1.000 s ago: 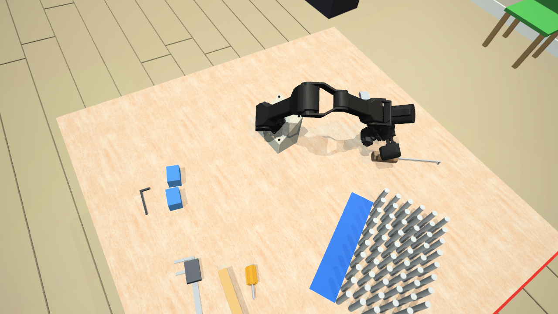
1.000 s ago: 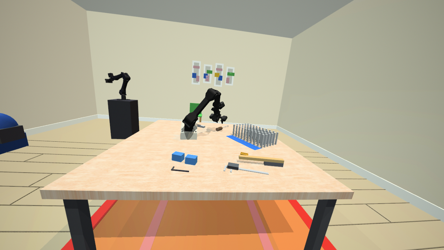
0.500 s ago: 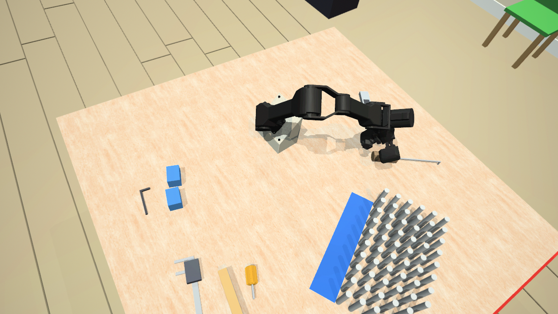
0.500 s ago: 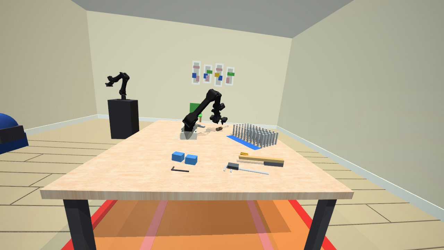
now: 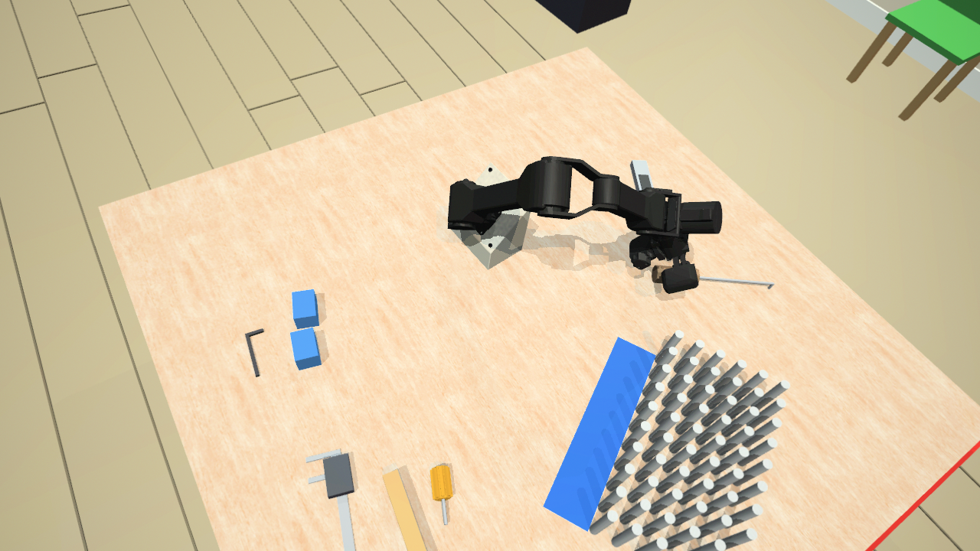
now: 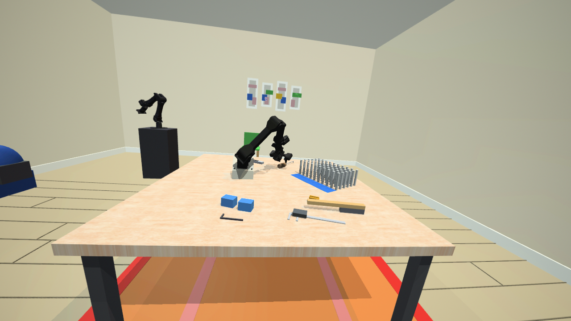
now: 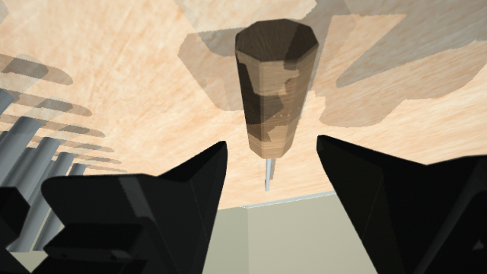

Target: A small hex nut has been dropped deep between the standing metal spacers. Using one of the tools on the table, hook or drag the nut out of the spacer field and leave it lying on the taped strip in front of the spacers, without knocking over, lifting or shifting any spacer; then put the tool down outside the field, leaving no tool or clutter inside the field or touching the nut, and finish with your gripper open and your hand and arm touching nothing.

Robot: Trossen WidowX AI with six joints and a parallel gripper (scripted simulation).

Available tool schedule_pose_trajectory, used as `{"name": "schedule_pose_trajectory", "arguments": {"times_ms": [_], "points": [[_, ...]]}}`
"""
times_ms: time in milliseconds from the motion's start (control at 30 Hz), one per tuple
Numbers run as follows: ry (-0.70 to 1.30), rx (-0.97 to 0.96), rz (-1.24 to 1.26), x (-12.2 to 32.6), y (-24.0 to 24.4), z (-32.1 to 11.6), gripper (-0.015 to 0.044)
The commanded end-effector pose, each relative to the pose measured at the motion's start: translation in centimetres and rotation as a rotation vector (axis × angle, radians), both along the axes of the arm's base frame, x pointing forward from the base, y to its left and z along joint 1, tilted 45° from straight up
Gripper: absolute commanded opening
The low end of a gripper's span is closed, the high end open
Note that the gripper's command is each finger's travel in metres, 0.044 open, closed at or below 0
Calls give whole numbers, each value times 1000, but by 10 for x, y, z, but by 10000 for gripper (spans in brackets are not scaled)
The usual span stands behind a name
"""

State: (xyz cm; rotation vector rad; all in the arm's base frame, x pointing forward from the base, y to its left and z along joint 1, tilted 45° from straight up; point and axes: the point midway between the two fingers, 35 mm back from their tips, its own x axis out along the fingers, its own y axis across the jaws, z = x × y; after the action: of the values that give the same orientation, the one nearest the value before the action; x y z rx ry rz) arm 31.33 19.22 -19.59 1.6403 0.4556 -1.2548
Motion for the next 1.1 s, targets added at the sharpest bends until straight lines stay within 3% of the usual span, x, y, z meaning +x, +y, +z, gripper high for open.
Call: {"name": "schedule_pose_trajectory", "arguments": {"times_ms": [0,533,633,967,1067], "points": [[9,-4,4,-2,-7,-7,280],[7,-2,0,-2,-25,-24,280],[7,-2,0,-2,-25,-24,201],[7,-2,0,-2,-25,-24,135],[8,-1,0,0,-16,-17,56]]}}
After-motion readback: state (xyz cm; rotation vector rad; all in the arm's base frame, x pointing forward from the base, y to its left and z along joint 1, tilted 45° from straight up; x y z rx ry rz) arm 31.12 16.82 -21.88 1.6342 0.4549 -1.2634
